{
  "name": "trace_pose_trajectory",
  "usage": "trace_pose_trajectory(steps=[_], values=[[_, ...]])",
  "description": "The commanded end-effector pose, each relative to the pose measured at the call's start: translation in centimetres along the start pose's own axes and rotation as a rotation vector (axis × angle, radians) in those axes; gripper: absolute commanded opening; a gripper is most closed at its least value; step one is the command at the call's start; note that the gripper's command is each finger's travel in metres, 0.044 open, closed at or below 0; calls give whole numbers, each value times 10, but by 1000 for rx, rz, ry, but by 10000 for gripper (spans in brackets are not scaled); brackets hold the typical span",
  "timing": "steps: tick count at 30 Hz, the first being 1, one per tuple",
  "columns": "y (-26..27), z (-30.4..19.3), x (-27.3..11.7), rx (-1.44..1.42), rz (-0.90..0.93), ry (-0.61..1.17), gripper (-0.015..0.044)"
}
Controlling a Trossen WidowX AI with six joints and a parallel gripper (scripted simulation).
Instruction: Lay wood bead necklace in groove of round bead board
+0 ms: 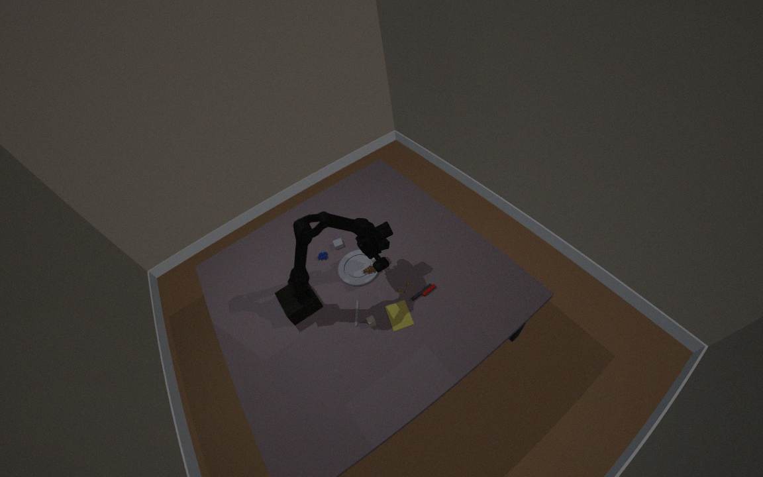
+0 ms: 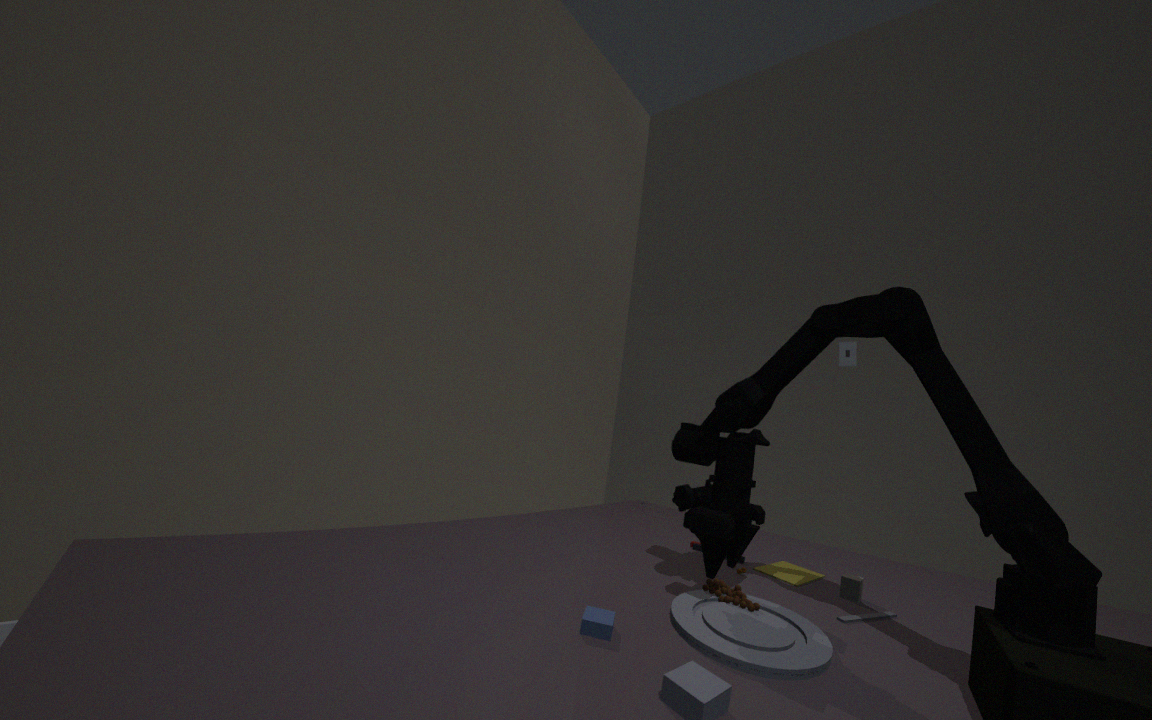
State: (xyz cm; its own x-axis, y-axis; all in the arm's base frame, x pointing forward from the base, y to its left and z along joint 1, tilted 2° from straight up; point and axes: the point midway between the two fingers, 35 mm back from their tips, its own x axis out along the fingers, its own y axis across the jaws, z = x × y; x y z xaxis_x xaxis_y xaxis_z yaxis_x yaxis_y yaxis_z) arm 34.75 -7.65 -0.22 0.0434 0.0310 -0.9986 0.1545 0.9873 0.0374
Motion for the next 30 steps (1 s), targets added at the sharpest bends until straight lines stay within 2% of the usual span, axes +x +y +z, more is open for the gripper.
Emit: trace_pose_trajectory(steps=[1, 14, 19, 21, 30], values=[[-4, -12, -9, 561, -6, 9, 380], [-4, -13, -10, 628, -6, 9, 380], [-4, -14, 6, 628, -6, 9, 380], [-4, -11, -2, 619, 0, -1, 380], [-4, -12, 8, 622, -2, 2, 380]])
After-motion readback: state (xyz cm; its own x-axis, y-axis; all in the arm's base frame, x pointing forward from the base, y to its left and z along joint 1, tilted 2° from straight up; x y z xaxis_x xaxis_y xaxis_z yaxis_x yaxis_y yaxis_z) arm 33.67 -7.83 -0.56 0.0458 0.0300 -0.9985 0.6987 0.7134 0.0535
